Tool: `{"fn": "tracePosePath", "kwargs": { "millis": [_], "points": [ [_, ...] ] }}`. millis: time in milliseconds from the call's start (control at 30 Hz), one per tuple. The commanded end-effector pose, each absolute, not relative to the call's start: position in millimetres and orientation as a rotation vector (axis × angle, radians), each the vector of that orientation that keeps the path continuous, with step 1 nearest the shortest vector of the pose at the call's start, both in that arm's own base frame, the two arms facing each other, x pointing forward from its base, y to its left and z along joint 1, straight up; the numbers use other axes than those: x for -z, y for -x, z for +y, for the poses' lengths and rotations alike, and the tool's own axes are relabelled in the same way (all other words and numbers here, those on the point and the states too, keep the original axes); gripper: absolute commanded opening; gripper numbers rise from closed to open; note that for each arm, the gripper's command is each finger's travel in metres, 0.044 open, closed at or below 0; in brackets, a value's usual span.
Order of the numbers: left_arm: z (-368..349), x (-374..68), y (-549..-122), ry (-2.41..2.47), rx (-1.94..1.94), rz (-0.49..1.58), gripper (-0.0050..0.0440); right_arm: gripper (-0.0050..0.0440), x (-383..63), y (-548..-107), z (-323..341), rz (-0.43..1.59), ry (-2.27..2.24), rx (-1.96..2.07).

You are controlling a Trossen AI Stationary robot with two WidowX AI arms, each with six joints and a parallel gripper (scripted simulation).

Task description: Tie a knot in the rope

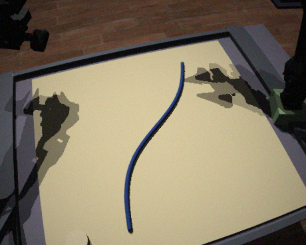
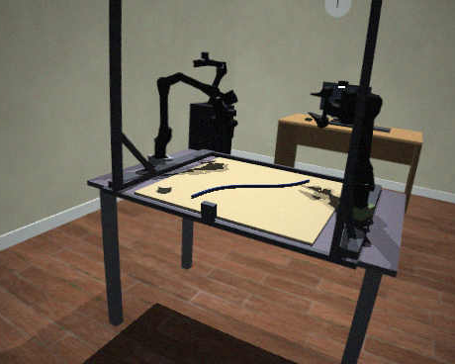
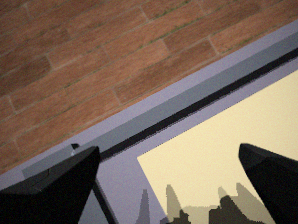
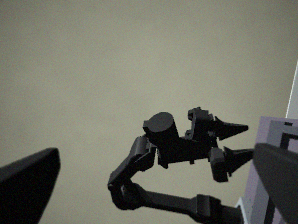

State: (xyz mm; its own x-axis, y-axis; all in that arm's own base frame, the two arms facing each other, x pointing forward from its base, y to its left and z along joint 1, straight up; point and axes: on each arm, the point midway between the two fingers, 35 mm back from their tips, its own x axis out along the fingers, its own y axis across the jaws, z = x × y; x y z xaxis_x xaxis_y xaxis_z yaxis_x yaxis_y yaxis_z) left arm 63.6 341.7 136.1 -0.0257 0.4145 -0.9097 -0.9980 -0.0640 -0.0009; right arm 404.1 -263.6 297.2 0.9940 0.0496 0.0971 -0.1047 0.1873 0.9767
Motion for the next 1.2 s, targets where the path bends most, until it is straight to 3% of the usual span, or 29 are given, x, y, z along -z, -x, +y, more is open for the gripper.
{"fn": "tracePosePath", "kwargs": {
  "millis": [0, 533, 1000, 1167],
  "points": [
    [343.6, -144.1, -64.0, 0.91, -1.44, 0.843, 0.044, 0.044, -309.1, -402.2, -261.6, -0.062, -1.357, -0.122],
    [343.6, -144.1, -64.0, 0.91, -1.44, 0.843, 0.044, 0.044, -309.1, -402.2, -261.6, -0.062, -1.357, -0.122],
    [343.3, -145.4, -65.9, 0.913, -1.435, 0.846, 0.0104, 0.0104, -305.8, -409.8, -252.3, -0.044, -1.395, -0.116],
    [343.1, -146.4, -67.2, 0.915, -1.43, 0.848, 0.01, 0.01, -303.3, -415.1, -245.5, -0.03, -1.421, -0.11]
  ]
}}
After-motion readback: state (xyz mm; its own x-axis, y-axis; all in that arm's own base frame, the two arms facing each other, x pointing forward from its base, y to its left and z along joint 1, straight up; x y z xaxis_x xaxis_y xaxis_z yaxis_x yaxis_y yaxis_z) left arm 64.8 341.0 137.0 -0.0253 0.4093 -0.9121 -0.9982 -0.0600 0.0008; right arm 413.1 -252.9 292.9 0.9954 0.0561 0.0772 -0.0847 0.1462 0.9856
